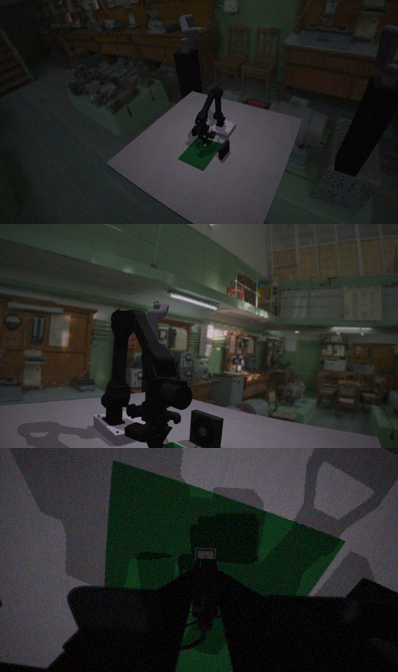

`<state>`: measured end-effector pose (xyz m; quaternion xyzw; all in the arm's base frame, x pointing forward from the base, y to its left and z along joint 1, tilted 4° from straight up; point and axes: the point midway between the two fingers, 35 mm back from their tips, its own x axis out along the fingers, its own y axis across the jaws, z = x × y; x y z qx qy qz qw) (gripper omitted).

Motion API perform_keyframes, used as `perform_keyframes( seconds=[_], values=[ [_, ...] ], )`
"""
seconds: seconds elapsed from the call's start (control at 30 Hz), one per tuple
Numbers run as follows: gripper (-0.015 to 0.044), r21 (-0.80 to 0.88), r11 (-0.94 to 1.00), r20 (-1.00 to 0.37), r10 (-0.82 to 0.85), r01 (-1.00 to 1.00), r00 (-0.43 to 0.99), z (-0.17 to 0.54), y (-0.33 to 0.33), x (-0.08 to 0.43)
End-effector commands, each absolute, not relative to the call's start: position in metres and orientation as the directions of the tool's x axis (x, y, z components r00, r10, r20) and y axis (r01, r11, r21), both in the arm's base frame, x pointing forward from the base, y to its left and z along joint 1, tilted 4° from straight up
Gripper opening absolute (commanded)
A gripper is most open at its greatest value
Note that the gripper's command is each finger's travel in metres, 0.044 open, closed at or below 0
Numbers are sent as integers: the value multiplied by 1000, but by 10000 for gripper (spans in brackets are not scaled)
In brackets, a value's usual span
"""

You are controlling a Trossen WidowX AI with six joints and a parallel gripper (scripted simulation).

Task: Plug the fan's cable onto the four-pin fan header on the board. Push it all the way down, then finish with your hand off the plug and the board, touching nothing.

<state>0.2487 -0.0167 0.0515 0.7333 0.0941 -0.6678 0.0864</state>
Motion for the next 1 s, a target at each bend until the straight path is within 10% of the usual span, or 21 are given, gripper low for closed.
perform_keyframes(
  seconds=[0.0, 0.97],
  values=[
    [0, -5, -968, -996, 28, 249, 89, 50, -16, 248],
    [0, -6, -969, -996, 28, 248, 89, 47, -16, 248]
  ],
)
